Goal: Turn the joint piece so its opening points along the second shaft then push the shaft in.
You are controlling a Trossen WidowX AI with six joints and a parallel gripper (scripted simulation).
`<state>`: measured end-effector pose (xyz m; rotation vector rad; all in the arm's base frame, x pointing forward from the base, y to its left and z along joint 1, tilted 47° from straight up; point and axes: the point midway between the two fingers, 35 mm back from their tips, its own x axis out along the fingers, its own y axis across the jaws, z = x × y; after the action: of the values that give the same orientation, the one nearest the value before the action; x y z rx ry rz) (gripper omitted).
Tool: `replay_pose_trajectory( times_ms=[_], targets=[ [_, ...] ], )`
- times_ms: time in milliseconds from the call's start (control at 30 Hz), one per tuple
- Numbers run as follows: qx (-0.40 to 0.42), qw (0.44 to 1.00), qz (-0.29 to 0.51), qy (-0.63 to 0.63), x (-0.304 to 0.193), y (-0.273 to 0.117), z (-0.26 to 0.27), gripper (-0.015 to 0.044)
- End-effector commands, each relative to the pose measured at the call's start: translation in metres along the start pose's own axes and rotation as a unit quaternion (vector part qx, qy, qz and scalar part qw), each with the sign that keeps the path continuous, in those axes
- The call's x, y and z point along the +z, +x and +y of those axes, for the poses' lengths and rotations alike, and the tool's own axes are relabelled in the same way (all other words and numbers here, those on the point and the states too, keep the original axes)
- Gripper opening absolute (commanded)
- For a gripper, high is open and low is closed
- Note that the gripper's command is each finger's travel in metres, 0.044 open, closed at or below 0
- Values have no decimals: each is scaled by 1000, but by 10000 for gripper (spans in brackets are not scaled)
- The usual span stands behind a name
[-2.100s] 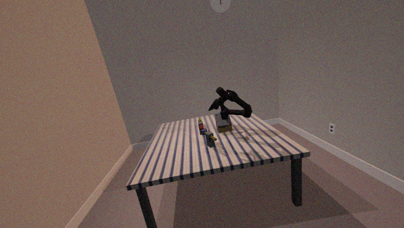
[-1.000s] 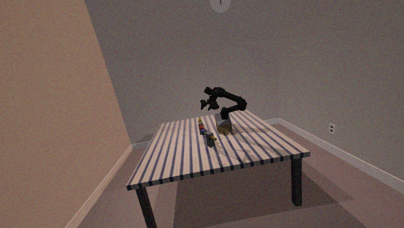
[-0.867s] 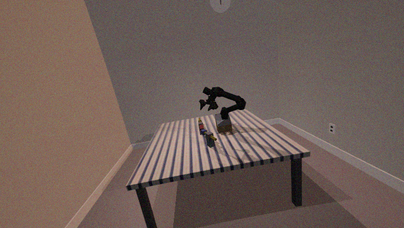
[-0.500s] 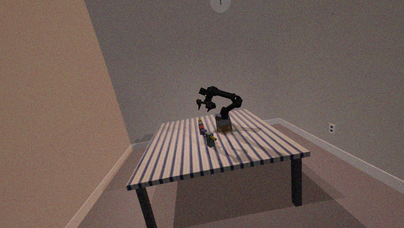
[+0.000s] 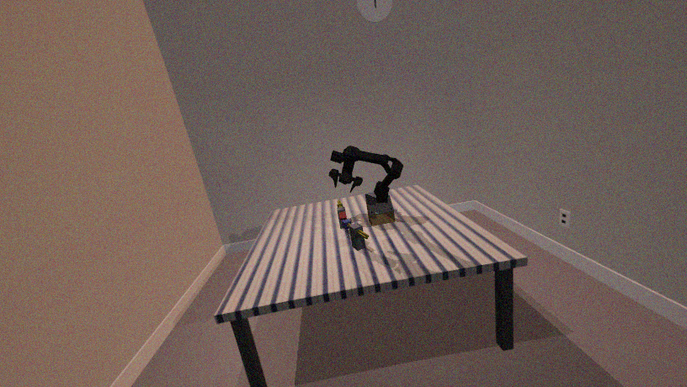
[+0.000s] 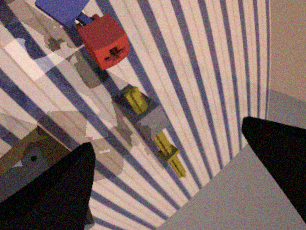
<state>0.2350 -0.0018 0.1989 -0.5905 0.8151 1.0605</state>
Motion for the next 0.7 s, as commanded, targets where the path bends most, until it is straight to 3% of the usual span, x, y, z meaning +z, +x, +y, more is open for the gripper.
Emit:
replay_pose_trajectory(
  times_ms=[0, 667],
  targets=[
    [19, 998, -4, 60, -3, 5, -5, 440],
    [135, 921, 20, 366, -23, 41, -22, 440]
  ],
)
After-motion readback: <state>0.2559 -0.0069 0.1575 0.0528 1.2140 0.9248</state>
